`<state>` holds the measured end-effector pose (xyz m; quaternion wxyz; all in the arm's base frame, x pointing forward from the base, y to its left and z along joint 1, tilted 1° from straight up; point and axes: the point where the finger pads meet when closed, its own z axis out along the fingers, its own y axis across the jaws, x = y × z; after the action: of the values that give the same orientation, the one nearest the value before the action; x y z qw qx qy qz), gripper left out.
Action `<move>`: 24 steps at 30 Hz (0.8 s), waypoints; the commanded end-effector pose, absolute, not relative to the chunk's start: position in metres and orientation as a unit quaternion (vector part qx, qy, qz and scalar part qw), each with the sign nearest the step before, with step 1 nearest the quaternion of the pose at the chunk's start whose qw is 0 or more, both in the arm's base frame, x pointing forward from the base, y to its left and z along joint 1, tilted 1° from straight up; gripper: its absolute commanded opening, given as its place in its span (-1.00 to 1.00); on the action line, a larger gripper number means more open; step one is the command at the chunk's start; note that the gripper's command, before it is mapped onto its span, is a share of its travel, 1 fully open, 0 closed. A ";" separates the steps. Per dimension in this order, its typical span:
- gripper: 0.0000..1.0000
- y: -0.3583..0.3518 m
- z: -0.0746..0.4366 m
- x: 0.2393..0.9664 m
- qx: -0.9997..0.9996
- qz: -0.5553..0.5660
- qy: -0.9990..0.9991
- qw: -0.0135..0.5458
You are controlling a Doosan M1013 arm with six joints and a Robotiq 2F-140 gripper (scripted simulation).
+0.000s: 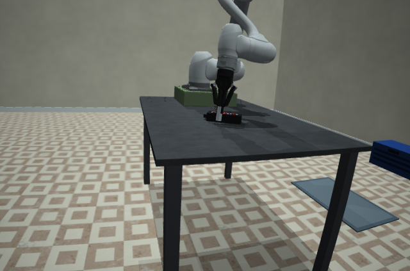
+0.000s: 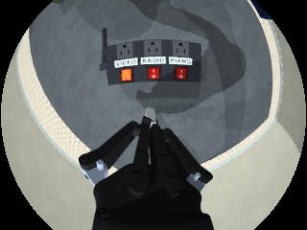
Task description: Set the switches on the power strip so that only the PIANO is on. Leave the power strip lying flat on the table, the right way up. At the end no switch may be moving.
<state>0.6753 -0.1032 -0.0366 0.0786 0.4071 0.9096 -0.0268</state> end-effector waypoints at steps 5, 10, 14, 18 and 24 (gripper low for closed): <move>-1.00 -0.105 -0.021 0.676 0.410 -0.027 0.908 0.079; -1.00 -0.106 0.032 0.675 0.410 -0.027 0.908 0.079; -1.00 -0.106 0.051 0.674 0.410 -0.027 0.908 0.079; -1.00 -0.106 0.051 0.674 0.410 -0.027 0.908 0.079; -1.00 -0.106 0.051 0.674 0.410 -0.027 0.908 0.079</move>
<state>0.6745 -0.1046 0.0476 0.0801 0.4104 0.9080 -0.0270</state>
